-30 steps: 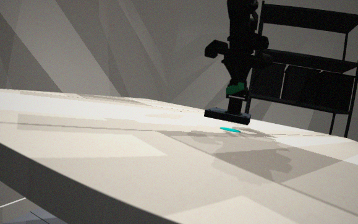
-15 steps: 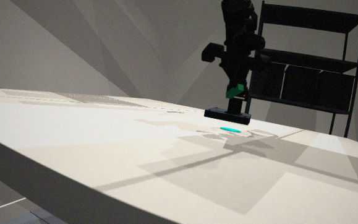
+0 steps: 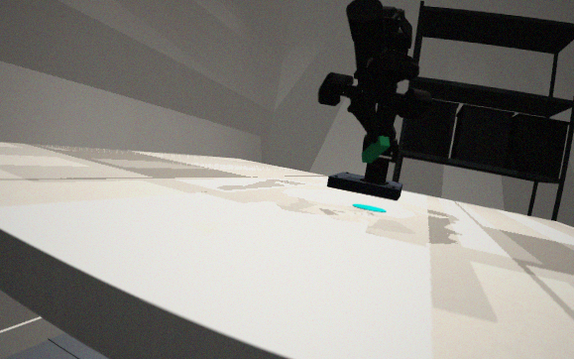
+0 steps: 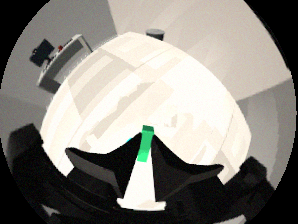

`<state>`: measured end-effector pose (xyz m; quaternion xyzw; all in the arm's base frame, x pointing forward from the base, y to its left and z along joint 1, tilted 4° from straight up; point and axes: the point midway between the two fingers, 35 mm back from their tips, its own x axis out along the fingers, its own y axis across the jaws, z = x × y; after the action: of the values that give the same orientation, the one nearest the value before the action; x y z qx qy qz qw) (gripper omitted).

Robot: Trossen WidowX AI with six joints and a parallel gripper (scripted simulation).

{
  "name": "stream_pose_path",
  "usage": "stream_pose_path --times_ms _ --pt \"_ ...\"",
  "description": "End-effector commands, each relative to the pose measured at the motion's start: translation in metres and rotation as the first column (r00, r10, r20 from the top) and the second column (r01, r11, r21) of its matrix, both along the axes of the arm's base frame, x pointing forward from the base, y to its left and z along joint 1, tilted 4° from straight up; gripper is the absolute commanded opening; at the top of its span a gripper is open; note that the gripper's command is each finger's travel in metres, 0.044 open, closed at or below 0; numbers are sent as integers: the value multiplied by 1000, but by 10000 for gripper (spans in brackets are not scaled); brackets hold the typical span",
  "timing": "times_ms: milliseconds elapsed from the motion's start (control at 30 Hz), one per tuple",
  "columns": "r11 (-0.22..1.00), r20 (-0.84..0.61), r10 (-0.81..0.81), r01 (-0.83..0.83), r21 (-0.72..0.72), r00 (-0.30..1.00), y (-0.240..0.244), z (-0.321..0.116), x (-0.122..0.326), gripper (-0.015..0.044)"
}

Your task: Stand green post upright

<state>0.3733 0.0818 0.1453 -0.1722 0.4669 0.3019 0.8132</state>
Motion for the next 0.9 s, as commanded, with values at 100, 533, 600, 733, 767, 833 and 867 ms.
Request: stream_pose_path --times_ms 100,533,600,733,767,833,867 --pt "999 24 -16 15 45 1000 0 -3 3 22" --pt "993 78 -40 31 117 996 -2 -5 10 22" --pt "991 86 -44 33 127 995 -3 -5 11 22" --pt "988 102 -51 36 149 993 -4 -5 12 22" --pt "987 106 -53 36 154 993 -4 -5 13 22" --pt "986 114 -56 37 165 992 -4 -5 14 22" --pt "985 118 -58 37 170 991 -4 -5 14 22"
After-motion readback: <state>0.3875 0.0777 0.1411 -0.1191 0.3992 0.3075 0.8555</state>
